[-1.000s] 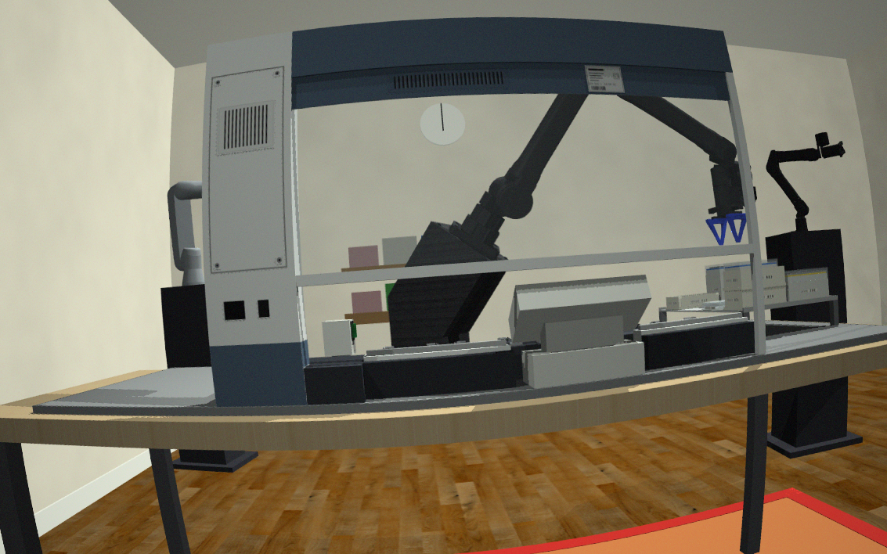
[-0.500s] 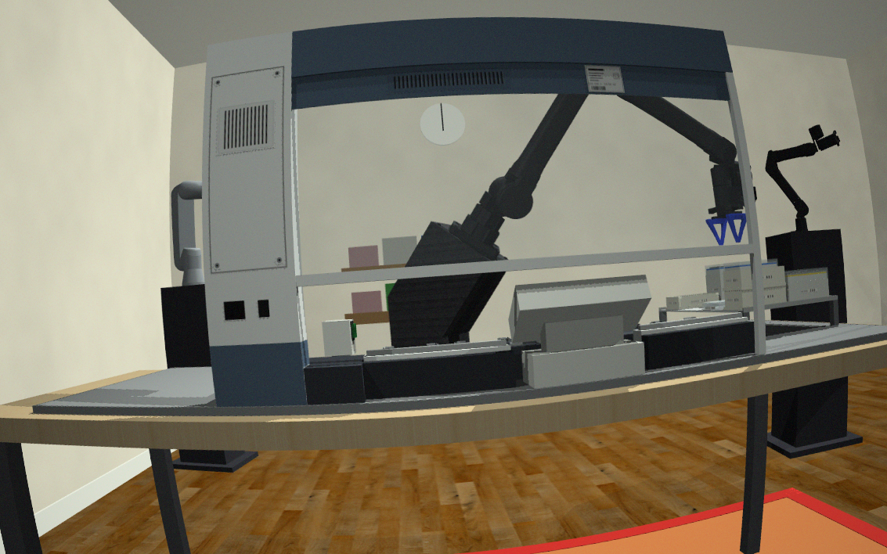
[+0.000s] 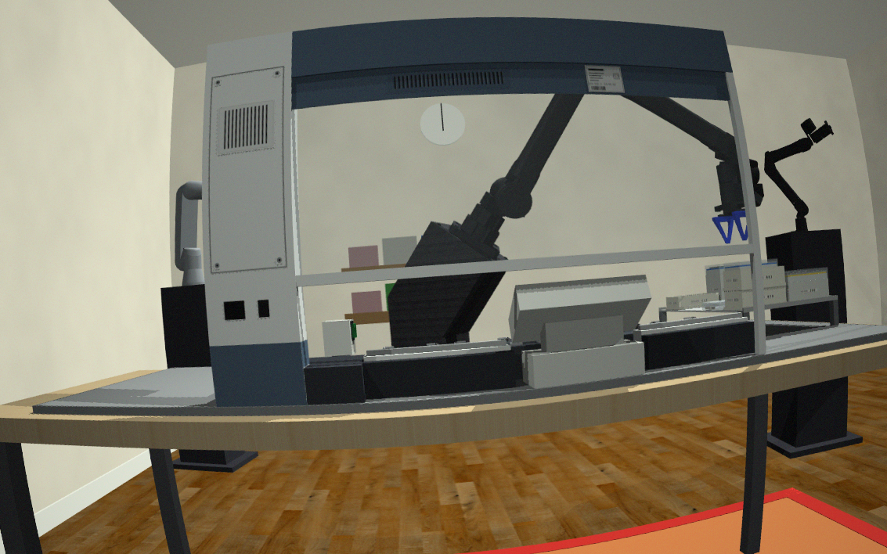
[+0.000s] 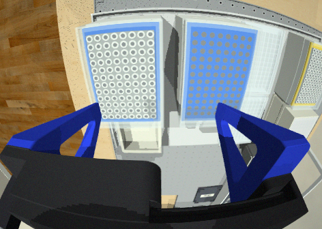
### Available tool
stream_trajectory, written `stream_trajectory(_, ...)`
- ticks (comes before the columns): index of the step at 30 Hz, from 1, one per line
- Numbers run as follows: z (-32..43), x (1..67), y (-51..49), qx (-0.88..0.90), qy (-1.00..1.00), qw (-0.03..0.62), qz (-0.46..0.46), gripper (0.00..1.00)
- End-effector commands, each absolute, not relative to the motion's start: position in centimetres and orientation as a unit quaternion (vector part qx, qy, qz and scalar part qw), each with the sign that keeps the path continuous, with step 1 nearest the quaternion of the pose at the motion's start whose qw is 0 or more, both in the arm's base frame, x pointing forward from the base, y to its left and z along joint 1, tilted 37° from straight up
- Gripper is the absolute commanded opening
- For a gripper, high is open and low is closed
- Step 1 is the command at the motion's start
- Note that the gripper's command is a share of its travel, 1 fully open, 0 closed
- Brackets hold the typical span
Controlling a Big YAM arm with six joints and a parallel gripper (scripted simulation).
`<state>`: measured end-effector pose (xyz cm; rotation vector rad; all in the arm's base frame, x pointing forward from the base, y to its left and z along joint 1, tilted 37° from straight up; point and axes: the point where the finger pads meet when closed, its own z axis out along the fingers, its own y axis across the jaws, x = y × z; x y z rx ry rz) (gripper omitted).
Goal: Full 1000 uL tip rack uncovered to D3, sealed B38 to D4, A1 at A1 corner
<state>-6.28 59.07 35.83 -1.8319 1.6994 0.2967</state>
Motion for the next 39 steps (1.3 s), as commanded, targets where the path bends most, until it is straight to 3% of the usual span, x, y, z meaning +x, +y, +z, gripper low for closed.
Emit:
stream_trajectory(1,37.0,-5.0,60.2,-0.695,0.637,0.314,0.117,1.00)
stream_trajectory(7,41.5,-2.0,58.9,-0.685,0.634,0.332,0.137,1.00)
stream_trajectory(14,39.6,1.1,59.6,-0.694,0.636,0.317,0.117,1.00)
stream_trajectory(39,39.8,0.4,59.4,-0.692,0.634,0.321,0.124,1.00)
